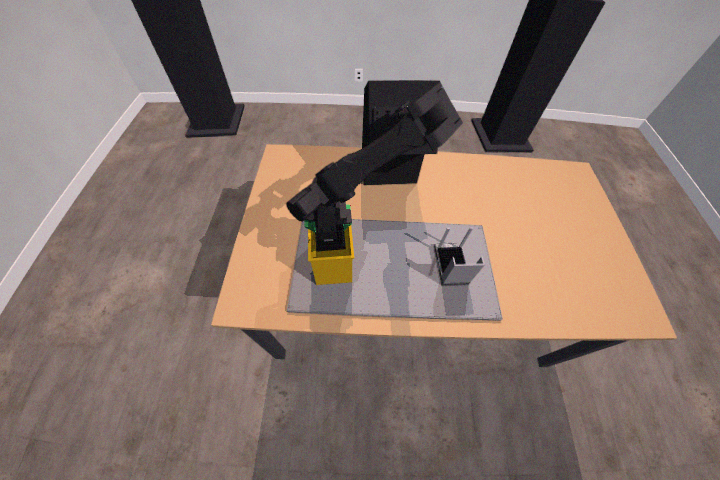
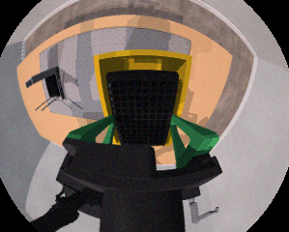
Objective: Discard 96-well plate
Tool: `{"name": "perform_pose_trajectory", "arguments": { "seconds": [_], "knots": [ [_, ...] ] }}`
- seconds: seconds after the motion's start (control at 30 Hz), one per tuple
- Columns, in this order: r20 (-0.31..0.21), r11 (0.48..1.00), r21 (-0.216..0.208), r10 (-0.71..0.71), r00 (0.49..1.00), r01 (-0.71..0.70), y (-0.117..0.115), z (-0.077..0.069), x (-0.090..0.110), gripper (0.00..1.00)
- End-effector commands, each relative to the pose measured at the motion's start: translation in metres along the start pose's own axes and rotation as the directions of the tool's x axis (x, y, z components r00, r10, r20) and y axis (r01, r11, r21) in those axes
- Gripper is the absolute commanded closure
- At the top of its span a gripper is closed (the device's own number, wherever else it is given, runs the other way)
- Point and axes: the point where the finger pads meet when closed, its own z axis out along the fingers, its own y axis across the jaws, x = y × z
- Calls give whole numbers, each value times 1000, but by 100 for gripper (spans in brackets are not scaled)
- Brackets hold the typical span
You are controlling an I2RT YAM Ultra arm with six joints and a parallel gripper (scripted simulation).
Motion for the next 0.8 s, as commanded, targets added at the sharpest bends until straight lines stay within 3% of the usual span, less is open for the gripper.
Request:
{"name": "perform_pose_trajectory", "arguments": {
  "seconds": [0.0, 0.47, 0.5, 0.77],
  "knots": [
    [10, 1000, 13, -3, 1000, 3, -3, -2, -2, 100],
    [10, 1000, 13, -3, 1000, 3, -3, -2, -2, 100],
    [10, 1000, 13, -3, 1000, 3, -3, -2, -2, 0],
    [10, 1000, 13, -3, 1000, 3, -3, -2, -2, 0]
  ]
}}
